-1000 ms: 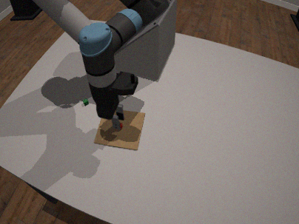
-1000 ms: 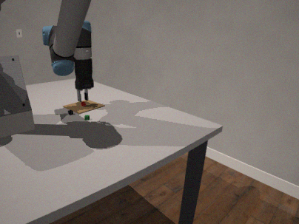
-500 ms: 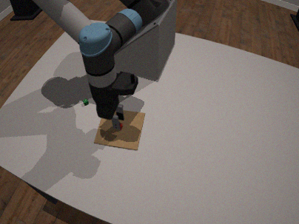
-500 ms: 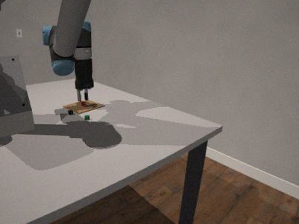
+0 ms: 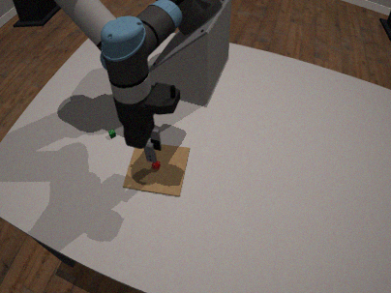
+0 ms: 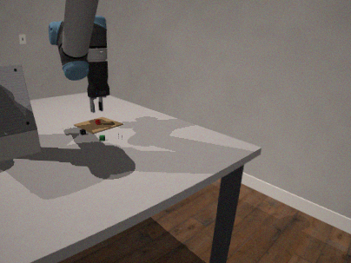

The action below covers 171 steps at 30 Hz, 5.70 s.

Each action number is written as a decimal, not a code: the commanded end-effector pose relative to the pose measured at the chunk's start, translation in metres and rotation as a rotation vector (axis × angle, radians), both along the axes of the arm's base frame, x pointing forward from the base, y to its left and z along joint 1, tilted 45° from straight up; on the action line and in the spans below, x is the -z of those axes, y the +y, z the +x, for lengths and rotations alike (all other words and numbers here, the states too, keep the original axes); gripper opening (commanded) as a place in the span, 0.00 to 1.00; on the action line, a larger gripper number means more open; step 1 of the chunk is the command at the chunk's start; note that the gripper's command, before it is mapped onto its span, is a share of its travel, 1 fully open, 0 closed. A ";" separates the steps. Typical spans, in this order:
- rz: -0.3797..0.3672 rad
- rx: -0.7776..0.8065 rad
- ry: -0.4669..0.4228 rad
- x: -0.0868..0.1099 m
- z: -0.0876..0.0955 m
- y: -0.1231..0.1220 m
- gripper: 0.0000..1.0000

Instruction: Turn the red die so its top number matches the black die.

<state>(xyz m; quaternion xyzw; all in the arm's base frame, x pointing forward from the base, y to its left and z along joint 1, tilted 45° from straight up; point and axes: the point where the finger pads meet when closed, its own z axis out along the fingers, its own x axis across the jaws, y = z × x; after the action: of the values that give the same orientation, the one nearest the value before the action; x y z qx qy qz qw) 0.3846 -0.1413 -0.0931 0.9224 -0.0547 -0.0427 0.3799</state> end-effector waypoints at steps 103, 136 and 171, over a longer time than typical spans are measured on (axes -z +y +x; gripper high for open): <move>-0.551 -0.001 0.084 -0.006 0.003 0.025 0.64; -0.684 0.013 0.110 -0.001 0.000 0.025 0.64; -0.775 -0.025 0.108 -0.009 0.004 0.025 0.64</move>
<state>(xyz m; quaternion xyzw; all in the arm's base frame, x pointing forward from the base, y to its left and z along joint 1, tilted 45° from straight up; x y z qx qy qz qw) 0.3879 -0.1163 -0.0854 0.7112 -0.0360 -0.0634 0.6992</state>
